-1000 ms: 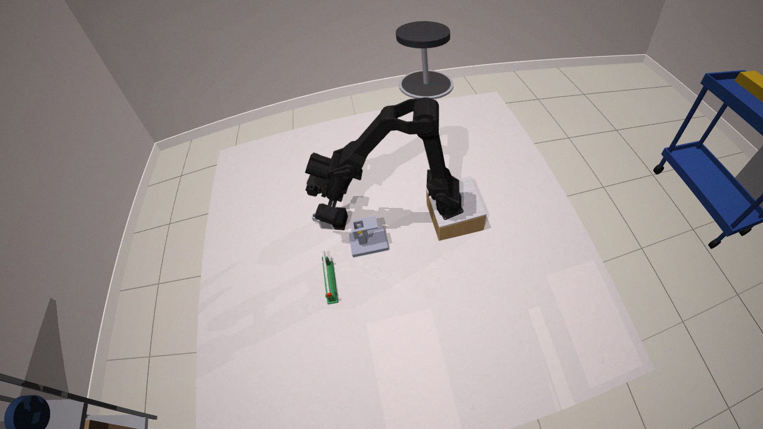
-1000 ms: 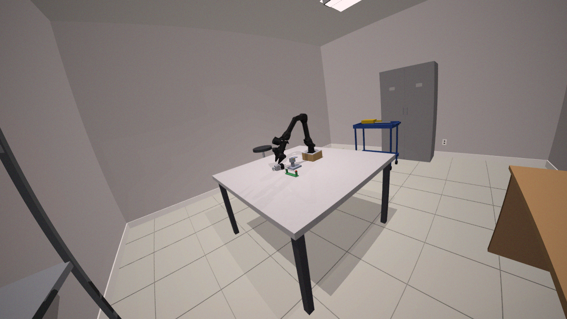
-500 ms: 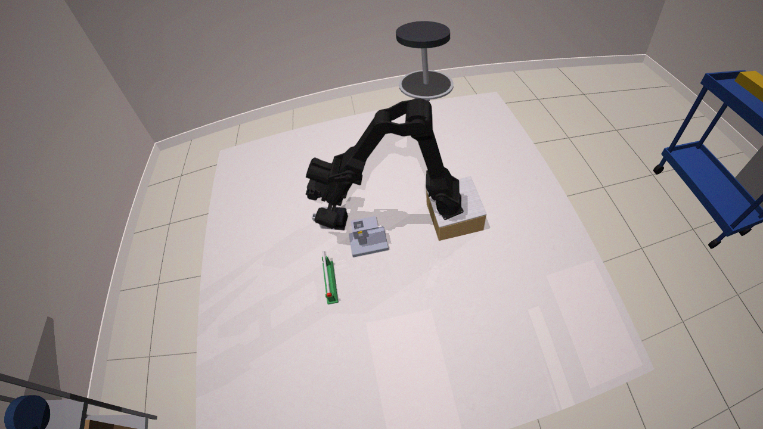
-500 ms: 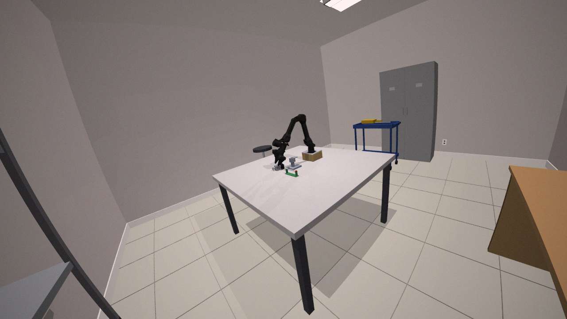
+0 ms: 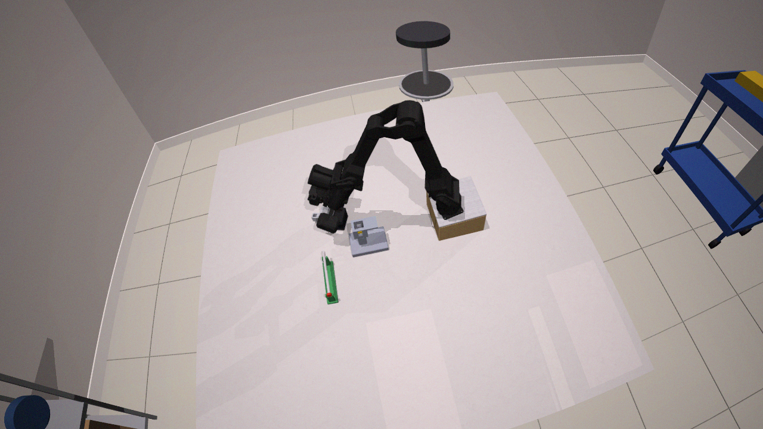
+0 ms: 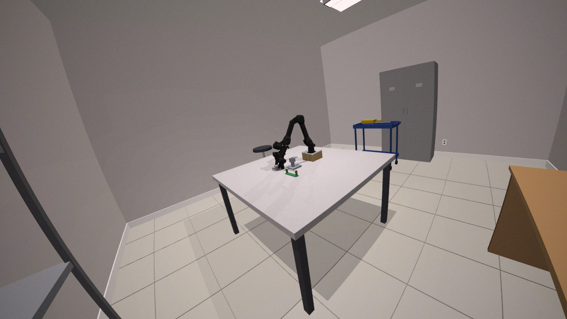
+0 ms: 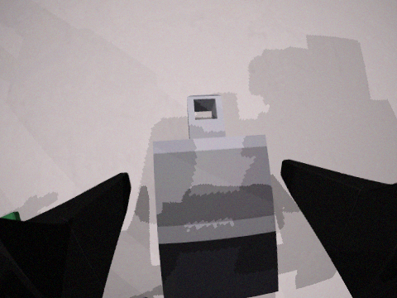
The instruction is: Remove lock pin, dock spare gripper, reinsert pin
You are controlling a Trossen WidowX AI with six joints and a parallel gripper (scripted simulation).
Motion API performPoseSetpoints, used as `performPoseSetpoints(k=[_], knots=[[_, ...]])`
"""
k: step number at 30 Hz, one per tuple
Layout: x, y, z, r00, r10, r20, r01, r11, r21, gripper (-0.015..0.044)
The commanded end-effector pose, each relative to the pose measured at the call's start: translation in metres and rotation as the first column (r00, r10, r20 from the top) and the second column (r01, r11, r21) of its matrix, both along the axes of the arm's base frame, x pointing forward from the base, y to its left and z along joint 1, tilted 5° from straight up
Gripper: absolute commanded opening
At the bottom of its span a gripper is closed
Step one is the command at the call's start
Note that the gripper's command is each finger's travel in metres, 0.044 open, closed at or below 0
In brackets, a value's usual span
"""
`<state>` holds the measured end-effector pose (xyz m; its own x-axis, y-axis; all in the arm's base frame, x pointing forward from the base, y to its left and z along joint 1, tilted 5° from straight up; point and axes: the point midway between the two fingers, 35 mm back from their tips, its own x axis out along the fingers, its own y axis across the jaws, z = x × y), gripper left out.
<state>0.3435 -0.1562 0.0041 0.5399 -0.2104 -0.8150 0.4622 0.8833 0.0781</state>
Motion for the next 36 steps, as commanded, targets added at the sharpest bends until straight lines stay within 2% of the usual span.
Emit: performPoseSetpoints(k=[1, 19, 26, 33, 36], knots=[[-0.0036, 0.0019, -0.0128, 1.000, -0.006, -0.016, 0.006, 1.000, 0.006, 0.0440], [-0.0035, 0.0028, -0.0215, 1.000, -0.006, -0.016, 0.006, 1.000, 0.007, 0.0440], [-0.0035, 0.0028, -0.0215, 1.000, -0.006, -0.016, 0.006, 1.000, 0.007, 0.0256], [-0.0033, 0.0031, -0.0215, 1.000, -0.006, -0.016, 0.006, 1.000, 0.007, 0.0210], [-0.0030, 0.0028, -0.0195, 1.000, -0.006, -0.016, 0.006, 1.000, 0.007, 0.0131]])
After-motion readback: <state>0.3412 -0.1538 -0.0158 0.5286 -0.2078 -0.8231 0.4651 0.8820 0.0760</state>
